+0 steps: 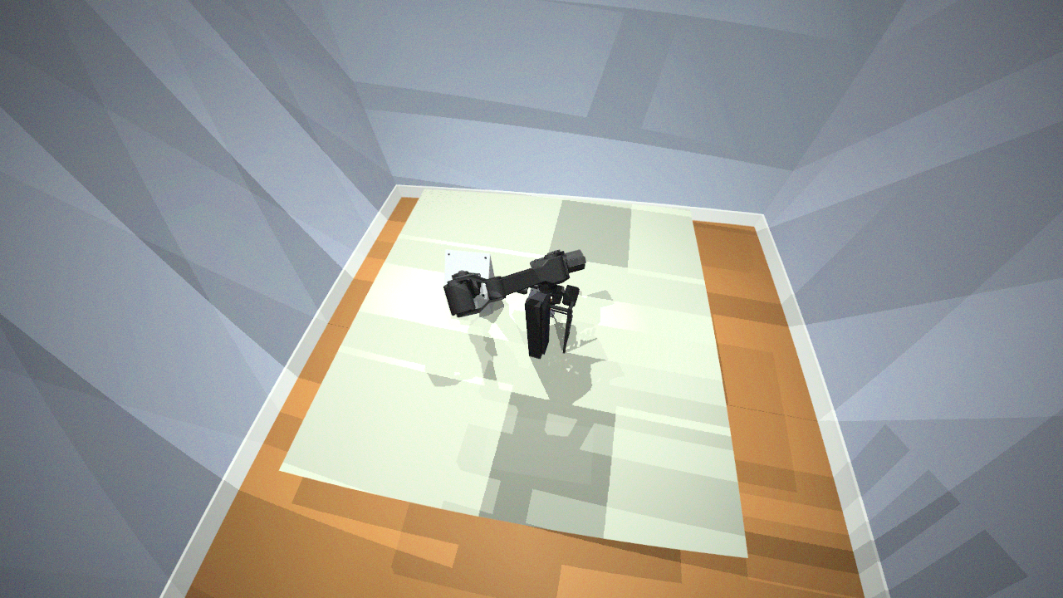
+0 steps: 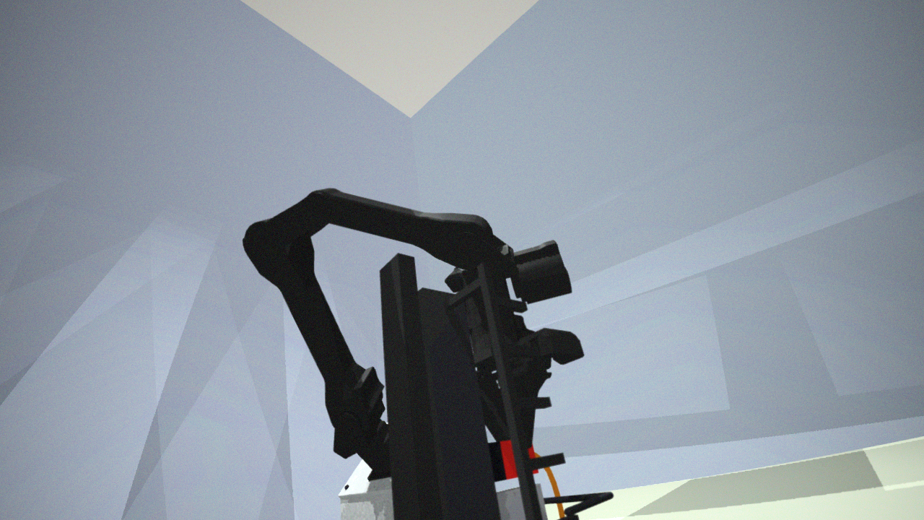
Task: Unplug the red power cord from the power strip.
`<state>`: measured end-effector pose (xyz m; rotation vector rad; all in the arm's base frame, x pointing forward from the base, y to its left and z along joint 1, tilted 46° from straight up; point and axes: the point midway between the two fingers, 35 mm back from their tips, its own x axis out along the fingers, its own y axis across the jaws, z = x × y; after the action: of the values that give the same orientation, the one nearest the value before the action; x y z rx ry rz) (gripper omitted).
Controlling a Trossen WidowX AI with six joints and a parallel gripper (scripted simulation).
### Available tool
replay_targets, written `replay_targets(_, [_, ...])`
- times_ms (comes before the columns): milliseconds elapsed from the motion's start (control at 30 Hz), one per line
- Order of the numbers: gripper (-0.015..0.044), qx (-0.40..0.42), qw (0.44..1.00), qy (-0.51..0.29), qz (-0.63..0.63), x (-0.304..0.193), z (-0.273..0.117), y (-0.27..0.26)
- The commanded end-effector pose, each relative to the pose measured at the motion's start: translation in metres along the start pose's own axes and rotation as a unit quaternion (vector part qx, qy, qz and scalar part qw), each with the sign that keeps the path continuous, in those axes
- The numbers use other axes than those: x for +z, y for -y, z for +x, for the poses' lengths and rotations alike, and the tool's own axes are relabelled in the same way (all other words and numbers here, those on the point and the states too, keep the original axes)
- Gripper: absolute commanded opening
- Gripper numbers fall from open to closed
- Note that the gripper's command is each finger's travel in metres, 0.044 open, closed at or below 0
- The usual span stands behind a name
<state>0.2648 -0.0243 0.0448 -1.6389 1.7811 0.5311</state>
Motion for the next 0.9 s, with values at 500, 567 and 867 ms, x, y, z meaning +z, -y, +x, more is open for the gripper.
replay_targets(500, [0.0000, -0.001, 1.000, 0.001, 0.000, 0.028, -0.002, 0.003])
replay_targets(567, [0.0000, -0.001, 1.000, 0.001, 0.000, 0.031, -0.002, 0.003])
replay_targets(867, [0.0000, -0.001, 1.000, 0.002, 0.000, 0.046, -0.004, 0.002])
